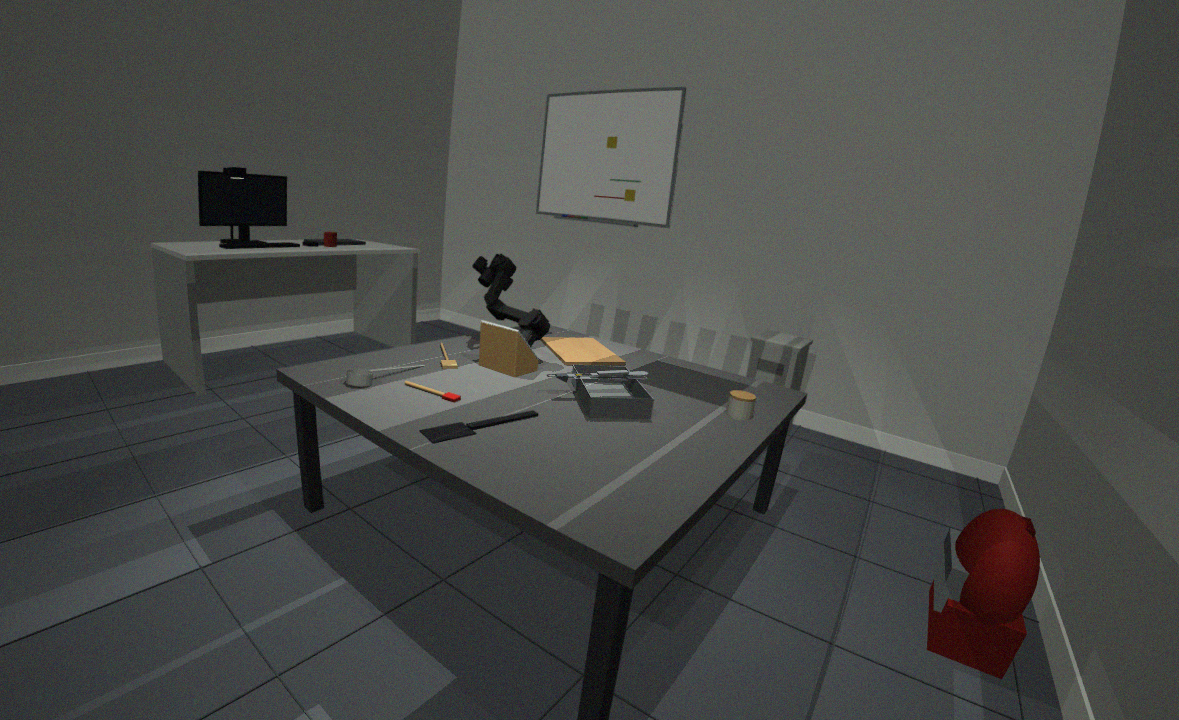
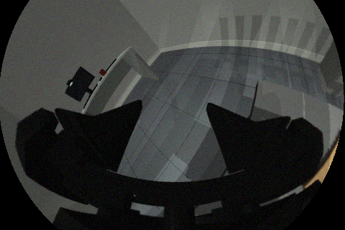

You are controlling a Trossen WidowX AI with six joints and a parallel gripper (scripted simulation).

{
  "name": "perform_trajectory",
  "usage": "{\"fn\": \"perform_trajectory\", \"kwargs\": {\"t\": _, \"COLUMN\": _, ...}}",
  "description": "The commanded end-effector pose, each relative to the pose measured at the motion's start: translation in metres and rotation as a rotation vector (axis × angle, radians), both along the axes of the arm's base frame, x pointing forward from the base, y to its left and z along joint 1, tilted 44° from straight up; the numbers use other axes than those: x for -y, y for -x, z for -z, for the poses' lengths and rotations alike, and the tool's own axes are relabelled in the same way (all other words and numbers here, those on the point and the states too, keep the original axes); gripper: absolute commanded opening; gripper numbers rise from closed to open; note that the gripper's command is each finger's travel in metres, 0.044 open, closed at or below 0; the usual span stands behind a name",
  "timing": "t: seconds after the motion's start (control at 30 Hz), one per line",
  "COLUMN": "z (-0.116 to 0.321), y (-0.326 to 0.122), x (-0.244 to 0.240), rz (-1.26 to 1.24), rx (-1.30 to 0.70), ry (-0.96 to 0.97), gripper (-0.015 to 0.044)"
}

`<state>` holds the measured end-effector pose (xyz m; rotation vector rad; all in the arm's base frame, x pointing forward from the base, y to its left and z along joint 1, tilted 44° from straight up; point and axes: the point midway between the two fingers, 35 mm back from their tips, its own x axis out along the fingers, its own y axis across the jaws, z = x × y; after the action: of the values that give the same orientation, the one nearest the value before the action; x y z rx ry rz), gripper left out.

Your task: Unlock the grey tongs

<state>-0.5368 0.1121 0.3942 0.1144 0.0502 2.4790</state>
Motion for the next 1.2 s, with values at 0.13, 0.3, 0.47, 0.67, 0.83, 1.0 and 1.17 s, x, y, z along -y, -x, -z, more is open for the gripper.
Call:
{"fn": "perform_trajectory", "kwargs": {"t": 0.13, "z": -0.020, "y": -0.010, "x": 0.002, "rz": -0.013, "rx": -0.097, "ry": 0.045, "gripper": 0.0269}}
{"fn": "perform_trajectory", "kwargs": {"t": 0.3, "z": -0.071, "y": -0.042, "x": 0.002, "rz": -0.062, "rx": -0.365, "ry": 0.170, "gripper": 0.0260}}
{"fn": "perform_trajectory", "kwargs": {"t": 0.47, "z": -0.134, "y": -0.094, "x": 0.003, "rz": -0.152, "rx": -0.722, "ry": 0.345, "gripper": 0.0260}}
{"fn": "perform_trajectory", "kwargs": {"t": 0.67, "z": -0.197, "y": -0.167, "x": 0.007, "rz": -0.332, "rx": -1.100, "ry": 0.493, "gripper": 0.0260}}
{"fn": "perform_trajectory", "kwargs": {"t": 0.83, "z": -0.232, "y": -0.220, "x": 0.010, "rz": -0.474, "rx": -1.347, "ry": 0.608, "gripper": 0.0260}}
{"fn": "perform_trajectory", "kwargs": {"t": 1.0, "z": -0.263, "y": -0.286, "x": 0.021, "rz": -0.725, "rx": -1.603, "ry": 0.740, "gripper": 0.0260}}
{"fn": "perform_trajectory", "kwargs": {"t": 1.17, "z": -0.285, "y": -0.353, "x": 0.030, "rz": -1.005, "rx": -1.806, "ry": 0.848, "gripper": 0.0260}}
